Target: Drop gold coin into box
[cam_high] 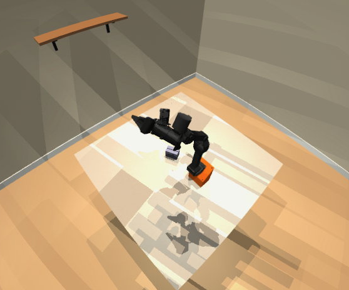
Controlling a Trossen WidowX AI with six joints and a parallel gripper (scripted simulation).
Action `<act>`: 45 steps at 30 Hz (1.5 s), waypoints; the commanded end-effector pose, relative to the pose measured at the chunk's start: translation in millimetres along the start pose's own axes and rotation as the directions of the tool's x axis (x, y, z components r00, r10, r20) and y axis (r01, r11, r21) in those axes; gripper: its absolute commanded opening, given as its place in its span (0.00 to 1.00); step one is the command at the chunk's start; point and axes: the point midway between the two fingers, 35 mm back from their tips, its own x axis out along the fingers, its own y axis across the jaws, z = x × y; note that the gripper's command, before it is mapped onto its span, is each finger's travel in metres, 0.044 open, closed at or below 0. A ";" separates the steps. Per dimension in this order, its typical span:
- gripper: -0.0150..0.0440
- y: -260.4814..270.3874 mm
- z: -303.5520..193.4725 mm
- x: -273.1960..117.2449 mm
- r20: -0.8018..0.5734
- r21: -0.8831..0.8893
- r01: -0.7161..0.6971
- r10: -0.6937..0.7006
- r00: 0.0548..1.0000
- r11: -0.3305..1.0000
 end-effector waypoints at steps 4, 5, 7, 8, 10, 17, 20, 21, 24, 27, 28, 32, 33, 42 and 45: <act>0.75 10.0 -23.9 -2.2 -0.017 -0.158 -0.050 0.048 0.999 0.986; 0.71 15.3 -39.4 -2.7 -0.021 -0.231 -0.065 0.062 0.998 0.971; 0.62 23.2 -71.2 -2.0 -0.035 -0.373 -0.090 0.083 0.996 0.923; 0.58 25.6 -87.2 -0.8 -0.043 -0.441 -0.100 0.090 0.995 0.892; 0.53 27.4 -113.1 2.2 -0.059 -0.544 -0.113 0.097 0.994 0.832; 0.53 16.0 -168.2 13.1 -0.042 -0.768 -0.083 0.080 0.996 0.635; 0.53 6.9 -195.4 24.1 -0.064 -0.846 -0.087 0.063 0.996 0.526; 0.53 4.2 -201.3 27.7 -0.059 -0.859 -0.080 0.058 0.997 0.506; 0.53 -6.3 -218.3 40.6 -0.042 -0.897 -0.055 0.040 0.998 0.439; 0.53 -21.5 -237.5 55.0 -0.048 -0.939 -0.049 0.010 0.999 0.340; 0.53 -27.4 -244.2 59.9 -0.055 -0.952 -0.051 -0.002 0.999 0.302; 0.53 -46.6 -256.7 75.2 -0.053 -0.983 -0.046 -0.035 0.998 0.178; 0.53 -49.9 -256.5 77.9 -0.047 -0.987 -0.040 -0.039 0.998 0.154; 0.53 -124.9 -288.8 126.6 -0.066 -0.986 -0.095 -0.199 0.978 -0.137; 0.53 -161.2 -291.2 146.2 -0.059 -0.971 -0.118 -0.273 0.960 -0.207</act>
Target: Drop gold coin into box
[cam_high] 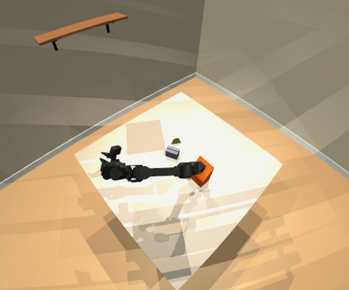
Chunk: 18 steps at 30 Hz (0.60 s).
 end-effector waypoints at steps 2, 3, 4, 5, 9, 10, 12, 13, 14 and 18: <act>0.53 12.7 -56.2 42.1 -0.140 -0.145 -0.037 0.016 0.990 0.989; 0.53 14.1 -66.9 49.3 -0.168 -0.178 -0.049 0.019 0.986 0.983; 0.53 15.2 -77.9 56.4 -0.195 -0.210 -0.063 0.022 0.980 0.976; 0.53 16.0 -89.1 63.2 -0.224 -0.240 -0.079 0.024 0.974 0.968; 0.53 12.1 -150.3 95.0 -0.369 -0.367 -0.170 0.024 0.929 0.915; 0.53 9.5 -167.3 102.1 -0.408 -0.392 -0.198 0.024 0.913 0.898; 0.53 2.6 -201.8 114.4 -0.485 -0.430 -0.260 0.022 0.874 0.865; 0.53 -1.7 -219.3 119.6 -0.522 -0.443 -0.293 0.022 0.853 0.848; 0.53 -6.4 -236.8 124.0 -0.558 -0.452 -0.326 0.022 0.829 0.831; 0.53 -34.1 -307.0 132.2 -0.694 -0.421 -0.395 -0.009 0.720 0.817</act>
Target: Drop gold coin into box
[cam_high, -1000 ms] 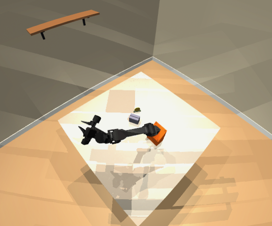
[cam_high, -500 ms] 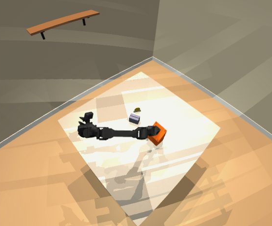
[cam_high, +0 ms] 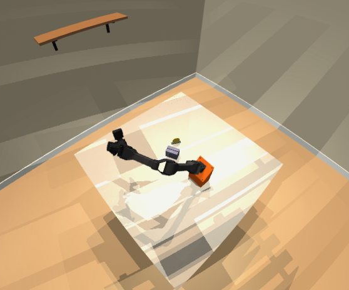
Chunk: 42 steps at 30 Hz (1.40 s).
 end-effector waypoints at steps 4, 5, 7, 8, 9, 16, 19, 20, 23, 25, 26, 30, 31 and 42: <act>0.53 12.5 -87.2 60.7 -0.215 -0.038 -0.145 0.134 0.967 0.989; 0.53 14.5 -96.8 66.4 -0.234 -0.047 -0.170 0.154 0.960 0.984; 0.53 18.6 -116.3 76.8 -0.270 -0.060 -0.220 0.196 0.943 0.974; 0.53 21.3 -128.4 82.5 -0.290 -0.066 -0.252 0.223 0.931 0.966; 0.53 24.8 -144.3 89.4 -0.315 -0.070 -0.294 0.258 0.913 0.953; 0.53 52.3 -255.7 117.3 -0.419 -0.022 -0.568 0.508 0.753 0.823; 0.53 67.6 -304.2 119.5 -0.413 0.032 -0.674 0.624 0.663 0.738; 0.53 73.4 -320.8 118.8 -0.402 0.055 -0.707 0.664 0.631 0.705; 0.53 91.2 -366.6 112.9 -0.337 0.121 -0.788 0.771 0.540 0.604; 0.53 102.9 -393.4 106.4 -0.271 0.162 -0.827 0.830 0.487 0.539; 0.53 108.7 -405.8 102.6 -0.232 0.181 -0.842 0.854 0.465 0.508; 0.53 129.9 -452.2 84.5 -0.058 0.242 -0.881 0.913 0.405 0.406; 0.53 132.4 -457.5 82.0 -0.034 0.248 -0.884 0.916 0.401 0.396; 0.53 162.9 -459.9 94.2 -0.025 0.250 -0.885 0.916 0.399 0.392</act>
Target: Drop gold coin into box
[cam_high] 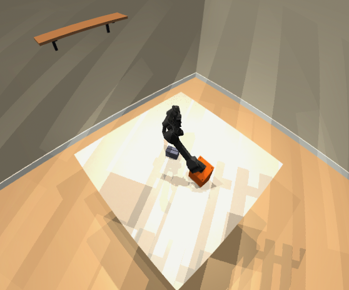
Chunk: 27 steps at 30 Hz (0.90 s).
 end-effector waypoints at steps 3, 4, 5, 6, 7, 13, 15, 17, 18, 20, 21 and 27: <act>0.53 6.7 1.0 28.9 0.004 0.008 -0.029 0.029 1.000 1.000; 0.53 6.7 1.0 28.9 0.004 0.008 -0.029 0.029 1.000 1.000; 0.53 6.7 1.0 30.8 0.005 0.008 -0.029 0.029 1.000 1.000; 0.53 6.9 1.1 36.5 0.005 0.008 -0.029 0.029 1.000 1.000; 0.53 7.1 1.1 42.1 0.005 0.008 -0.029 0.029 1.000 1.000; 0.53 7.0 1.2 46.4 0.005 0.008 -0.029 0.029 1.000 1.000; 0.53 6.8 1.3 49.7 0.005 0.008 -0.029 0.029 1.000 1.000; 0.53 6.7 1.3 53.0 0.005 0.008 -0.029 0.029 1.000 1.000; 0.53 6.6 1.3 54.6 0.005 0.008 -0.029 0.029 1.000 1.000; 0.53 6.5 1.4 57.9 0.005 0.008 -0.028 0.028 1.000 1.000; 0.53 6.5 1.4 59.5 0.004 0.008 -0.029 0.029 1.000 1.000; 0.53 7.0 1.3 69.0 0.001 0.009 -0.031 0.031 1.000 0.999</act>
